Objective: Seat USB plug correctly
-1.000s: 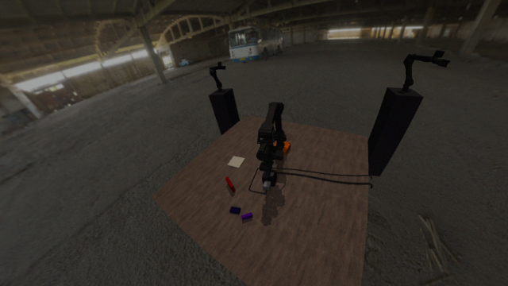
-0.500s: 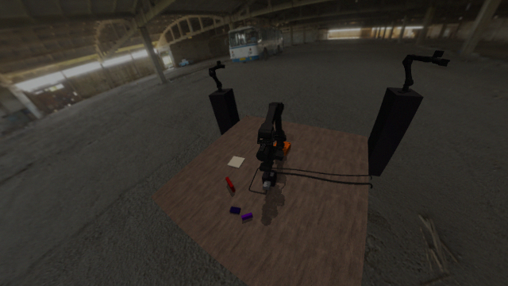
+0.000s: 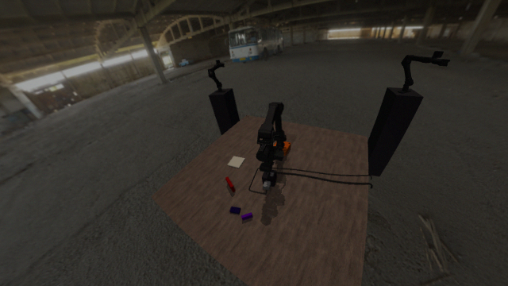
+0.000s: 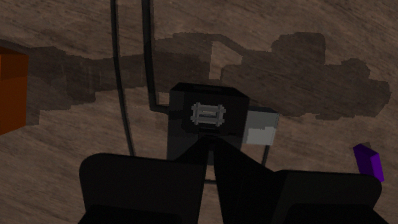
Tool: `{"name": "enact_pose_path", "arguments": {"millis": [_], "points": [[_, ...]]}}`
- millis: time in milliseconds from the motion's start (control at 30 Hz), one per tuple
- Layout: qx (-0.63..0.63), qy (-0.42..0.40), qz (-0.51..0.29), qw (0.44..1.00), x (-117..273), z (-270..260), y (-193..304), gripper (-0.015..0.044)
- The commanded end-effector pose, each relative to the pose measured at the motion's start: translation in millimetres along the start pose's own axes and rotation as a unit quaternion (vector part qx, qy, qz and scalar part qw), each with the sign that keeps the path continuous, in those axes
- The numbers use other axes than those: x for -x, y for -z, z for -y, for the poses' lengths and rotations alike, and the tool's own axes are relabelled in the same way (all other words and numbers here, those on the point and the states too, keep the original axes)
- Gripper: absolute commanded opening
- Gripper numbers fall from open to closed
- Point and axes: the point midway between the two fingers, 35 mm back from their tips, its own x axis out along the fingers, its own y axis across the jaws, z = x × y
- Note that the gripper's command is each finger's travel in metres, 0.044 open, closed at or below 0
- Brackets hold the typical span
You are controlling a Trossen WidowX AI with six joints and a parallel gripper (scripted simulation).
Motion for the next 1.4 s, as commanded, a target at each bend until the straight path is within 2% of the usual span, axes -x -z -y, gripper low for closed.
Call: {"name": "enact_pose_path", "arguments": {"millis": [0,1367], "points": [[0.003,0.0,0.003,1.0,-1.2,0.2,-0.6,0.0],[0.004,-0.001,0.018,1.0,-6.1,0.3,-2.8,0.0]]}}
